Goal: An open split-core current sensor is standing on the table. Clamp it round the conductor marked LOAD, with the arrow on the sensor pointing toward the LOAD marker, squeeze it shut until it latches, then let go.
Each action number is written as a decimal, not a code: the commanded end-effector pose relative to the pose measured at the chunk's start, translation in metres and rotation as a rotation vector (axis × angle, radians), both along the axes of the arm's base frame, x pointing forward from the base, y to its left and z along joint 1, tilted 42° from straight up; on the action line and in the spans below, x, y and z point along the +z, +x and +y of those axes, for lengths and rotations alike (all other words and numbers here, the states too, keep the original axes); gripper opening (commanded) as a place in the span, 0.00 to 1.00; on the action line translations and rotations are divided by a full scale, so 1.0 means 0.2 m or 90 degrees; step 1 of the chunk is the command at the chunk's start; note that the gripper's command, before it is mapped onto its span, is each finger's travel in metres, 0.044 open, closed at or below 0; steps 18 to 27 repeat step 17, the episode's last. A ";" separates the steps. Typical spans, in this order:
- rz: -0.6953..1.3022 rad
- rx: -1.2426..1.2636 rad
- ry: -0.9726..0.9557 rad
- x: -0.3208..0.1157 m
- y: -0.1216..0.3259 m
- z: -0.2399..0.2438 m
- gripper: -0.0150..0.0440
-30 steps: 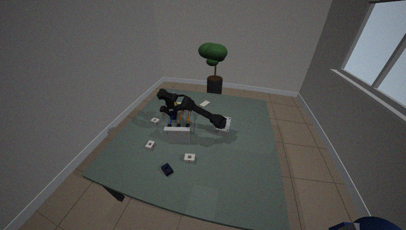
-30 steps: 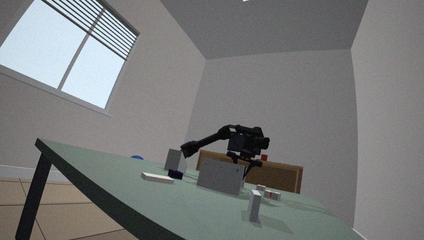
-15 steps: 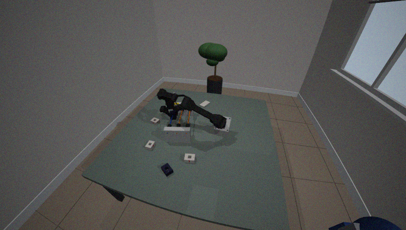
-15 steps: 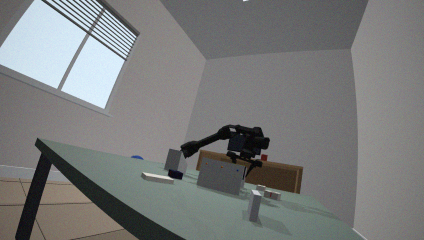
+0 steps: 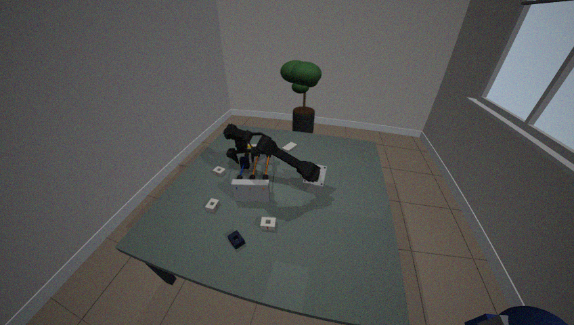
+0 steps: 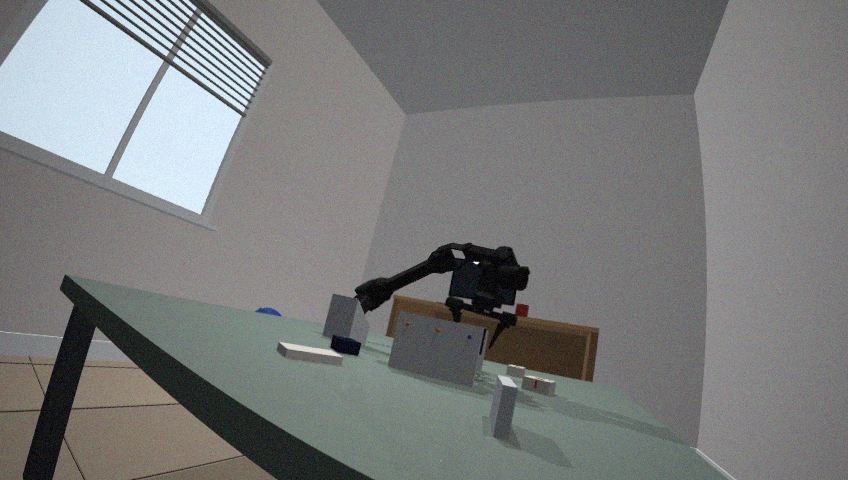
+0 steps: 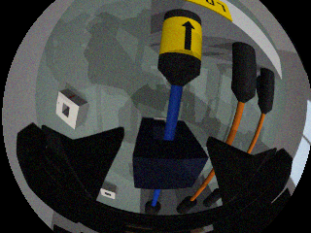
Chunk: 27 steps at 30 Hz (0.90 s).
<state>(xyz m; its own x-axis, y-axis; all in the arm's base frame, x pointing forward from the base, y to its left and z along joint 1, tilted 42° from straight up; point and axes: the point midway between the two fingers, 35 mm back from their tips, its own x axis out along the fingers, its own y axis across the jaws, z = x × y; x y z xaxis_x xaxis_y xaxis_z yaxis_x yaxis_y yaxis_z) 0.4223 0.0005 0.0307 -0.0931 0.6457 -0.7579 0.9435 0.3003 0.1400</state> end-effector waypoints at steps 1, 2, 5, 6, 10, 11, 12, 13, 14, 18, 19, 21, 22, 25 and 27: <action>-0.080 -0.076 0.034 0.17 -0.05 -0.20 1.00; -0.104 -0.096 0.043 0.21 -0.07 -0.25 1.00; -0.158 -0.140 0.061 0.29 -0.13 -0.35 1.00; -0.161 -0.143 0.062 0.30 -0.14 -0.35 1.00; -0.161 -0.143 0.062 0.30 -0.14 -0.35 1.00; -0.161 -0.143 0.062 0.30 -0.14 -0.35 1.00; -0.156 -0.149 0.050 0.30 -0.13 -0.39 1.00; -0.156 -0.149 0.050 0.30 -0.13 -0.39 1.00; -0.156 -0.149 0.050 0.30 -0.13 -0.39 1.00; -0.156 -0.149 0.050 0.30 -0.13 -0.39 1.00; -0.156 -0.149 0.050 0.30 -0.13 -0.39 1.00; -0.156 -0.149 0.050 0.30 -0.13 -0.39 1.00; -0.156 -0.149 0.050 0.30 -0.13 -0.39 1.00; -0.156 -0.149 0.050 0.30 -0.13 -0.39 1.00; -0.156 -0.149 0.050 0.30 -0.13 -0.39 1.00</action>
